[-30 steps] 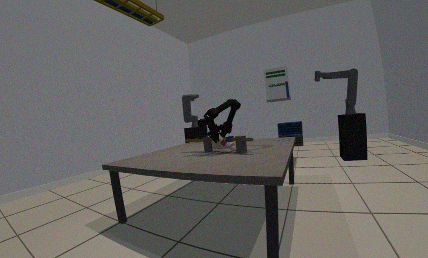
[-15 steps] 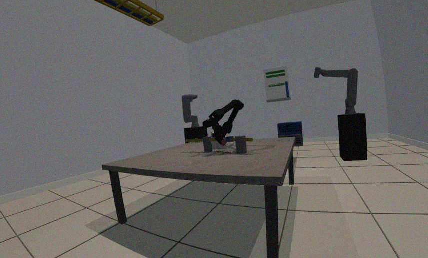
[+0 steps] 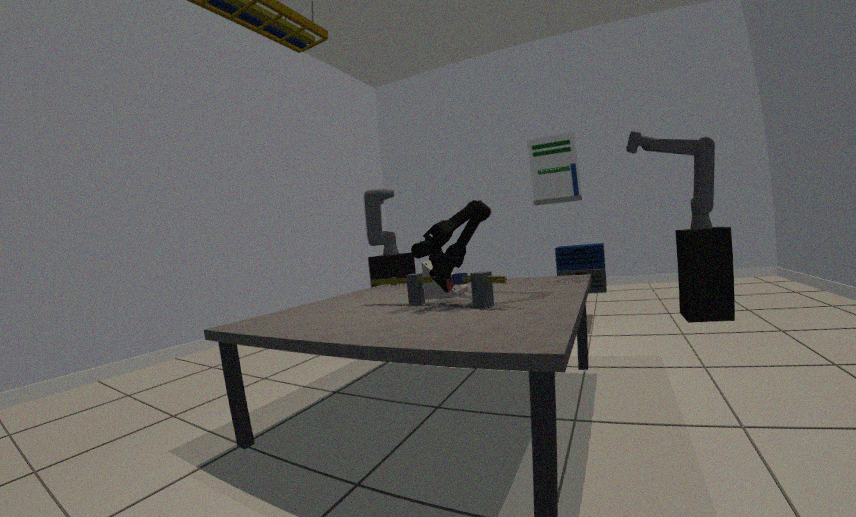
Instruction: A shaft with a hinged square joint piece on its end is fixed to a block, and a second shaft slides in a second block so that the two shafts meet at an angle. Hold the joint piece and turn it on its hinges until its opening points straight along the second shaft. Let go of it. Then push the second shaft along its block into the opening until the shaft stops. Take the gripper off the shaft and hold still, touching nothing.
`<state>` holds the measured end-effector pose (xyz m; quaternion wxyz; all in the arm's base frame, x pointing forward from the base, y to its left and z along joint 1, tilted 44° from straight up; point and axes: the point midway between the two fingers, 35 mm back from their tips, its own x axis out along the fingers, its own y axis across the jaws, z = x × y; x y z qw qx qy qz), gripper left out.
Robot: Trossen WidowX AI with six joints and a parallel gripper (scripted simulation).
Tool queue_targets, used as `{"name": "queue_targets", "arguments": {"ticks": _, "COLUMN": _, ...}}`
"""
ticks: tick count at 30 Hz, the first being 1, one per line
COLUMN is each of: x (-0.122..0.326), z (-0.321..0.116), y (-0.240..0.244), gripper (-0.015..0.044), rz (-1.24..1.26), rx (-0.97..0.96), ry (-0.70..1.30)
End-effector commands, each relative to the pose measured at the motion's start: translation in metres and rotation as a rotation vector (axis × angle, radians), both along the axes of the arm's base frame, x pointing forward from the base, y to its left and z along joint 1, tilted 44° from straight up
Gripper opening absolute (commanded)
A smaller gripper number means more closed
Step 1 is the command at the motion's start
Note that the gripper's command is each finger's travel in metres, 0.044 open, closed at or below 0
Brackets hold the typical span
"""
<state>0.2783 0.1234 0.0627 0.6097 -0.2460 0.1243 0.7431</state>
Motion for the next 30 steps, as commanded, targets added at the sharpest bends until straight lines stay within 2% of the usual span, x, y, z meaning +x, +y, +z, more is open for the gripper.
{"name": "queue_targets", "arguments": {"ticks": 1, "x": -0.0022, "z": -0.0033, "y": 0.0075, "gripper": 0.044, "rz": 0.002, "rx": 0.003, "ry": 0.004}}
{"name": "queue_targets", "arguments": {"ticks": 10, "x": -0.0041, "z": -0.0089, "y": 0.0174, "gripper": 0.044, "rz": 0.002, "rx": 0.005, "ry": 0.003}}
{"name": "queue_targets", "arguments": {"ticks": 20, "x": -0.0041, "z": -0.0089, "y": 0.0174, "gripper": 0.0182, "rz": 0.002, "rx": 0.005, "ry": 0.003}}
{"name": "queue_targets", "arguments": {"ticks": 30, "x": -0.0041, "z": -0.0089, "y": 0.0174, "gripper": 0.0182, "rz": 0.002, "rx": 0.005, "ry": 0.003}}
